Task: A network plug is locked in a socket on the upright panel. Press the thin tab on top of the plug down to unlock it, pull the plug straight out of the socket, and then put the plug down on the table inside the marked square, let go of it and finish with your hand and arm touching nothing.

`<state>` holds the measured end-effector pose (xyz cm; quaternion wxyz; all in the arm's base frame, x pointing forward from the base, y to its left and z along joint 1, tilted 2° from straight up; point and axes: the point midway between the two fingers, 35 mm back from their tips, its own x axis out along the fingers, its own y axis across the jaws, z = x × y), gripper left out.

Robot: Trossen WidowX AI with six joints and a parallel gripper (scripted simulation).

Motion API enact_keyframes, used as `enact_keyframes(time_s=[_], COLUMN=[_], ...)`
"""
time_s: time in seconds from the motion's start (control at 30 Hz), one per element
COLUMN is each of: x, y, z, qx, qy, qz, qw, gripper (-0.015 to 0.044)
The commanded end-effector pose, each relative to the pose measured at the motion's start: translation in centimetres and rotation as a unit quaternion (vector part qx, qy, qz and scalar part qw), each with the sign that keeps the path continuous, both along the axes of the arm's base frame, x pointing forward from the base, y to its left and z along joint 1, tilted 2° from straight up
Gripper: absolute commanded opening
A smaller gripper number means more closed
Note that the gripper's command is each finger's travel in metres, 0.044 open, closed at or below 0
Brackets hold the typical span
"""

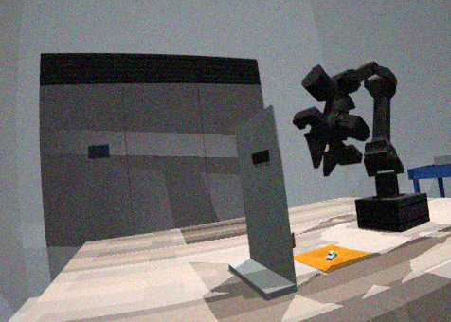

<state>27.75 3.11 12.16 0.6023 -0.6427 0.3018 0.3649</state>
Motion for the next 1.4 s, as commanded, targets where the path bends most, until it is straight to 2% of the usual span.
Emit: enact_keyframes(time_s=[0.0, 0.4, 0.77, 1.37], x=[-0.1, -0.8, -0.8, -0.8], y=[0.0, 0.0, 0.0, 0.0], z=[1.5, 5.1, 5.1, 5.1], qx=[0.001, 0.001, 0.001, 0.001], qy=[-0.003, -0.003, -0.003, -0.003], qz=[0.001, 0.002, 0.002, 0.002], qw=[1.0, 1.0, 1.0, 1.0], gripper=[0.0156, 0.0156, 0.044, 0.044])
